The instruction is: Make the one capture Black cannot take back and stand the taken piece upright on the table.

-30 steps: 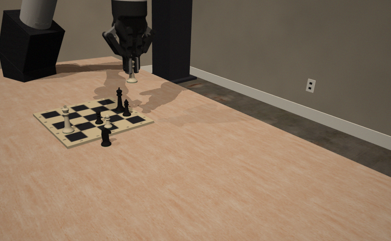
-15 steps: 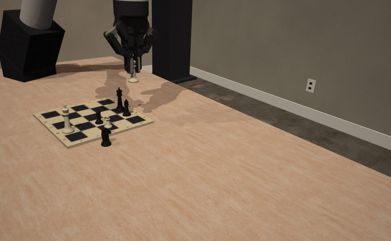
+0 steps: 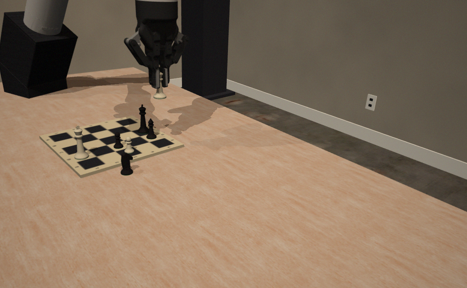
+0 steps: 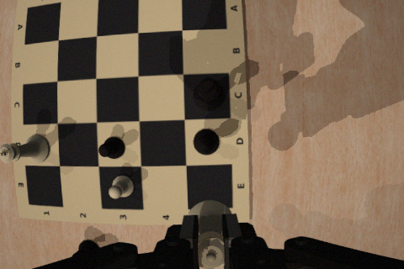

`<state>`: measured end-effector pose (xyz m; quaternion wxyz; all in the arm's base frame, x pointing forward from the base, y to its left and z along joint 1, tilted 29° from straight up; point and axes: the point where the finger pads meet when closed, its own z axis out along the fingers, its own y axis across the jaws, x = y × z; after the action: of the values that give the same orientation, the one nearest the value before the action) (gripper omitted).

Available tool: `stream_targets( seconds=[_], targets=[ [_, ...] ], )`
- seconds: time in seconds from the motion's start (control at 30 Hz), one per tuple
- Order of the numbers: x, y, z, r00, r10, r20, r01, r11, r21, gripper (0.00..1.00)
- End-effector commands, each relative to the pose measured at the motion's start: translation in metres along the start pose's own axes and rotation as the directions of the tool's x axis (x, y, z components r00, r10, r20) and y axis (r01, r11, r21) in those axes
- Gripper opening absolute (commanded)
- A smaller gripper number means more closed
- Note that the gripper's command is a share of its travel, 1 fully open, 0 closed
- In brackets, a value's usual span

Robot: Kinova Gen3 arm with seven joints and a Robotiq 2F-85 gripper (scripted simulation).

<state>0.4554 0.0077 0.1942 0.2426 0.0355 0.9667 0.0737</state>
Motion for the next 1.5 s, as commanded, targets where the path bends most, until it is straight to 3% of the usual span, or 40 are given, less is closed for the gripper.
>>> stream_targets(
  seconds=[0.0,0.37,0.87,1.2,1.47],
  targets=[
    [0.0,0.0,0.001,1.0,0.001,0.0,-0.001,1.0,0.0,0.0],
    [0.0,0.0,0.018,1.0,0.001,0.0,-0.001,1.0,0.0,0.0],
    [0.0,0.0,0.072,1.0,0.001,0.0,-0.001,1.0,0.0,0.0],
    [0.0,0.0,0.091,1.0,0.001,0.0,-0.001,1.0,0.0,0.0],
    [0.0,0.0,0.095,1.0,0.001,0.0,-0.001,1.0,0.0,0.0]
  ],
)
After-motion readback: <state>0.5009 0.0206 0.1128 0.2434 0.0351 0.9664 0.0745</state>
